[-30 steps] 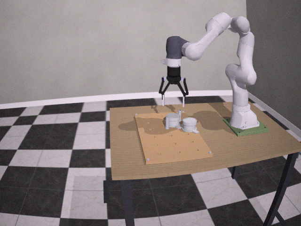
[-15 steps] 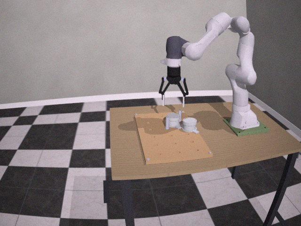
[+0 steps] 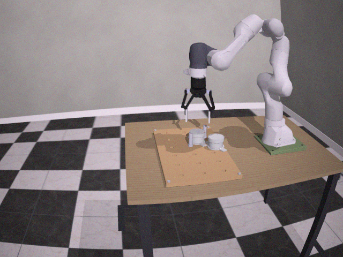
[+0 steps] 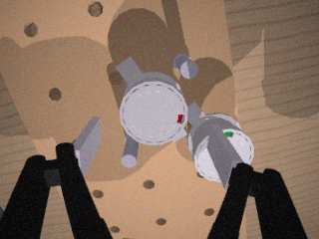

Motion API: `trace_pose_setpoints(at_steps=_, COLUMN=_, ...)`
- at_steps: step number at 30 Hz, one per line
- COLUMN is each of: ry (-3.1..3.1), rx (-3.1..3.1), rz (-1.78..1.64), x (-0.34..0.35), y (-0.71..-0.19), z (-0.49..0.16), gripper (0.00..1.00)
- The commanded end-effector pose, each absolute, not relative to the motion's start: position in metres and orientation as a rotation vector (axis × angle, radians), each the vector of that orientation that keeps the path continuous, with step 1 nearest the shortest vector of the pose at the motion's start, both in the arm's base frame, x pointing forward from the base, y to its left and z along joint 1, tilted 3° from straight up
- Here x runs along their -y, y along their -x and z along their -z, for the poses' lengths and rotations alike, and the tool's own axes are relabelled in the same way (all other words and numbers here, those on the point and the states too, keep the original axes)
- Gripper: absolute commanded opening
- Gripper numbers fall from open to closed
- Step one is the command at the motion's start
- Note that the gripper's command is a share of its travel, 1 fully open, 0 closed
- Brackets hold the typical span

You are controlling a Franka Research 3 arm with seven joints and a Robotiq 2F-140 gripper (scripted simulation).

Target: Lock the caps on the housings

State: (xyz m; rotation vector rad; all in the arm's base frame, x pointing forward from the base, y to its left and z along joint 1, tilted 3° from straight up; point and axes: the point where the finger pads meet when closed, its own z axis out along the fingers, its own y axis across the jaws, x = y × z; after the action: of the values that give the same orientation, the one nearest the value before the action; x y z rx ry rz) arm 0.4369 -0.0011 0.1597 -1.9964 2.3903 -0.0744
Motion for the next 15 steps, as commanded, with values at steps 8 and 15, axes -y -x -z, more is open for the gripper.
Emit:
trace_pose_setpoints(at_steps=8, ry=2.000, rx=-2.381, rz=0.078, x=0.001, y=-0.439, z=-0.148, gripper=0.78)
trace_pose_setpoints(at_steps=15, ry=2.000, rx=-2.381, rz=0.078, x=0.001, y=-0.440, z=-0.138, gripper=0.78)
